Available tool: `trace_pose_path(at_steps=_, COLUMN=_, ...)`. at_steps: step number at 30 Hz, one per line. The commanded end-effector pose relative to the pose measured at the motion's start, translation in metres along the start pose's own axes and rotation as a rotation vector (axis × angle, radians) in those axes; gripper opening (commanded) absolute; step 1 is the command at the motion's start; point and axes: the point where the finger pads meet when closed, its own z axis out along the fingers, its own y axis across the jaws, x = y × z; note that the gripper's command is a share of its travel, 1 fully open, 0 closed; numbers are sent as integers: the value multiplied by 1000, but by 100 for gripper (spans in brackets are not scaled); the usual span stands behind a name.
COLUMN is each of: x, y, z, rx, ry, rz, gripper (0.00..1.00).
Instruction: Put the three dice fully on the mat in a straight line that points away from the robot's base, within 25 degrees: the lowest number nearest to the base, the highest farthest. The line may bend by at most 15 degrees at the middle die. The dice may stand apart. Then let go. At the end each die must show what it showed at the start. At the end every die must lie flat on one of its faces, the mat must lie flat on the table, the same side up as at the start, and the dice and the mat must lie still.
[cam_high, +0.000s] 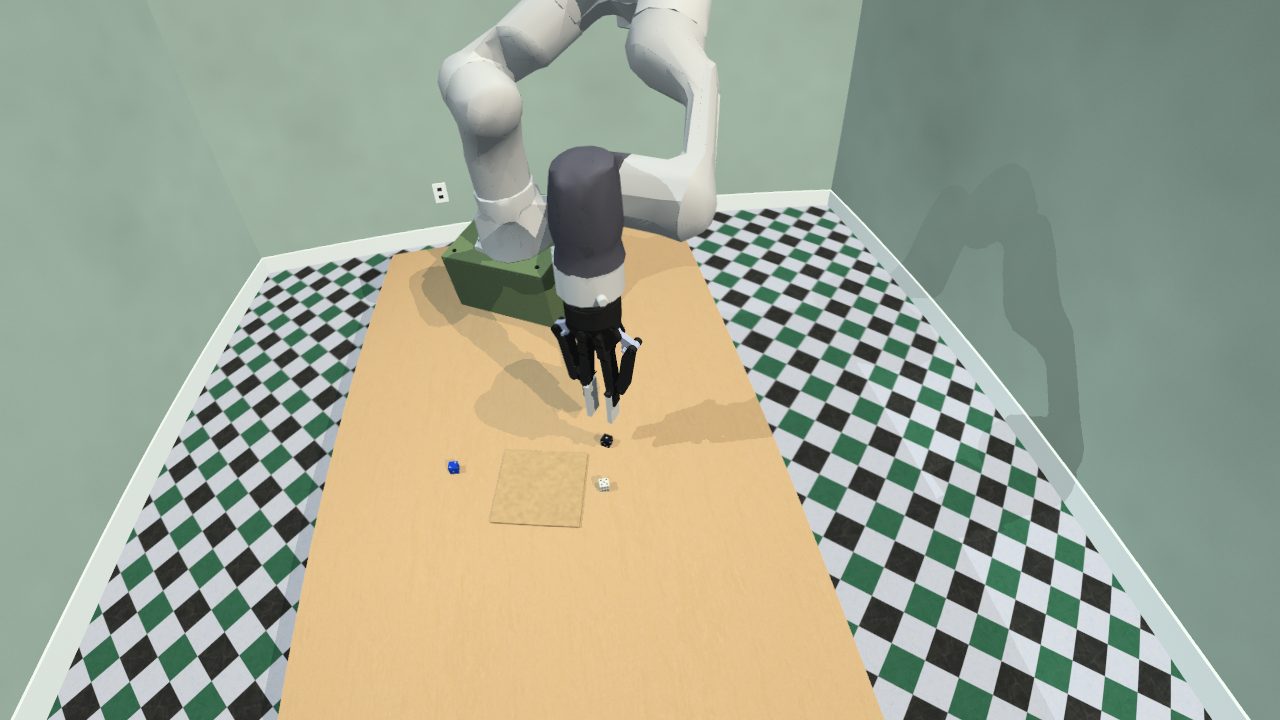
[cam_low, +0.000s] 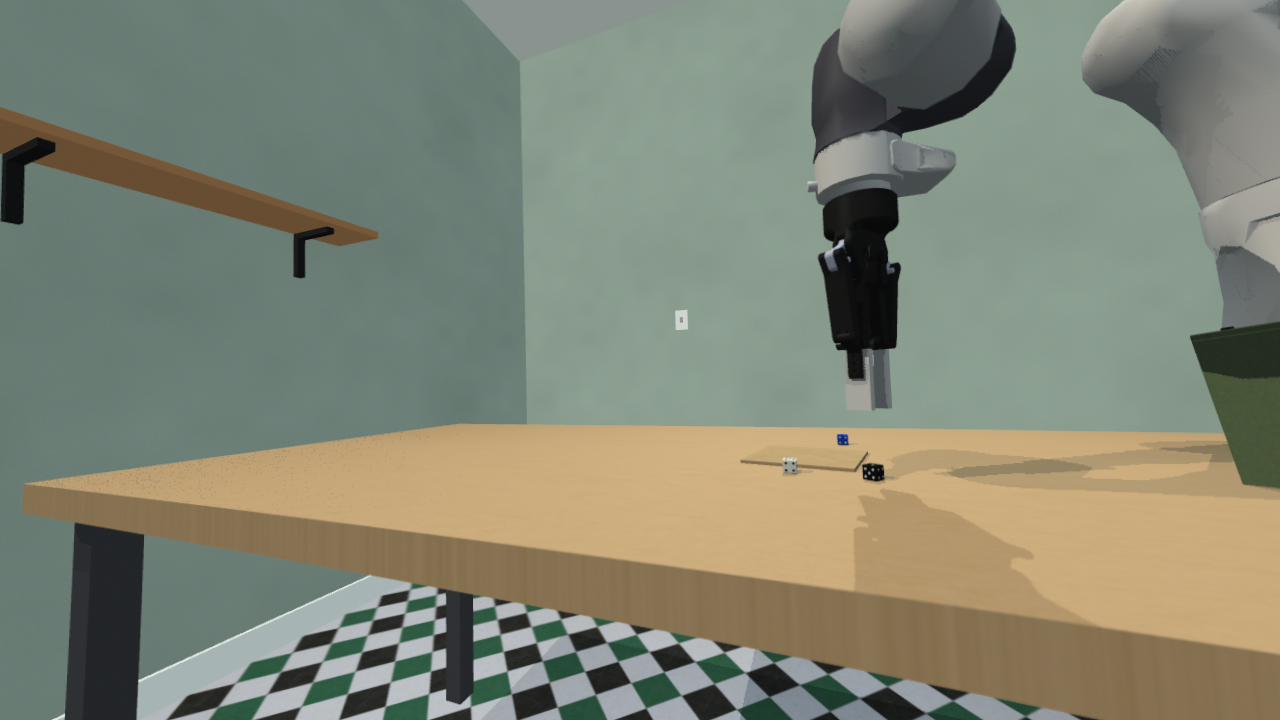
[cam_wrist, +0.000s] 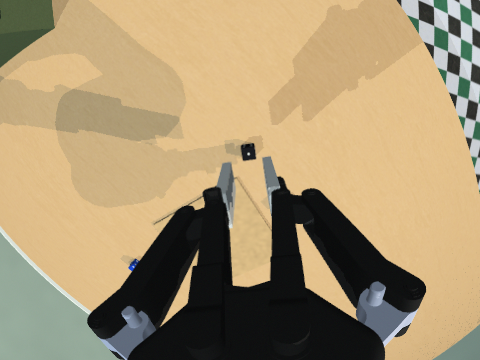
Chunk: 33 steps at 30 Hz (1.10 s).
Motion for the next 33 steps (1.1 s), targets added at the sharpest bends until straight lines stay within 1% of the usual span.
trace_pose_path(at_steps=1, x=0, y=1, z=0, rx=2, ry=0, rz=8, gripper=19)
trace_pose_path(at_steps=17, x=0, y=1, z=0, rx=2, ry=0, rz=8, gripper=19)
trace_pose_path(at_steps=33, x=0, y=1, z=8, rx=2, ry=0, rz=8, gripper=19)
